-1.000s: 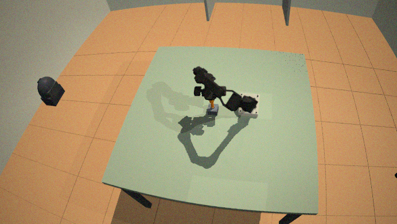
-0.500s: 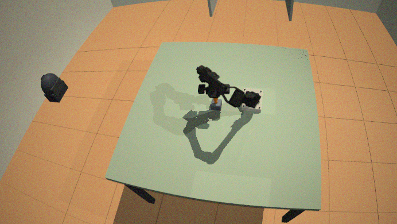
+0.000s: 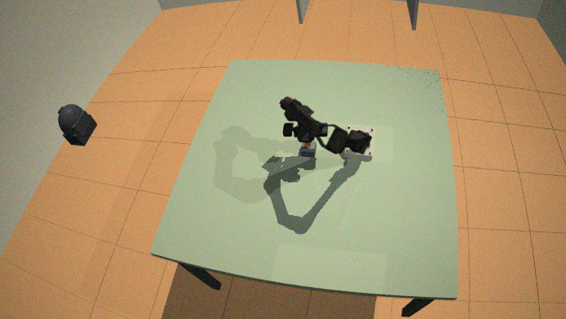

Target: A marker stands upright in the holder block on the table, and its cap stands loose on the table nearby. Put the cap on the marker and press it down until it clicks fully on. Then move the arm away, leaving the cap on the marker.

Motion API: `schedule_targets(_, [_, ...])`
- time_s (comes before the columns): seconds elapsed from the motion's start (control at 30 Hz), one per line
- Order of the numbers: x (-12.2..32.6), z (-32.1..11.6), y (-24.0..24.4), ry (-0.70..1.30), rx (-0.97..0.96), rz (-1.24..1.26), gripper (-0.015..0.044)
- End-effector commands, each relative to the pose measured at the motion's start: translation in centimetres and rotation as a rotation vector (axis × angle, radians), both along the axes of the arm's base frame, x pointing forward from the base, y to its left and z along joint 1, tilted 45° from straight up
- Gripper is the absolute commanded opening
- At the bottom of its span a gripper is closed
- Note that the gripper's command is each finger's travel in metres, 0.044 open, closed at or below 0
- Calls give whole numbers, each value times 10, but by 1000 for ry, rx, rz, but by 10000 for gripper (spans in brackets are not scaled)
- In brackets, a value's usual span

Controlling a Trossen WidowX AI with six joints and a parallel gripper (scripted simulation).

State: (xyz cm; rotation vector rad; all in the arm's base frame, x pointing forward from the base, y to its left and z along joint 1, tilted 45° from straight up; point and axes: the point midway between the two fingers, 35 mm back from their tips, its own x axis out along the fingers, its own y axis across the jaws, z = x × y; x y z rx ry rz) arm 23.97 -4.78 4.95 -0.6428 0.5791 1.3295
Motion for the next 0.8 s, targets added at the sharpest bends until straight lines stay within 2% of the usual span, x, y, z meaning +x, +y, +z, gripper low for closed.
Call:
schedule_targets(0.0, [0, 0, 1, 0, 4, -4, 0])
schedule_targets(0.07, [0, 0, 1, 0, 4, -4, 0])
schedule_targets(0.63, [0, 0, 0, 1, 1, 0, 440])
schedule_targets(0.77, [-2, 14, -16, 2, -3, -1, 440])
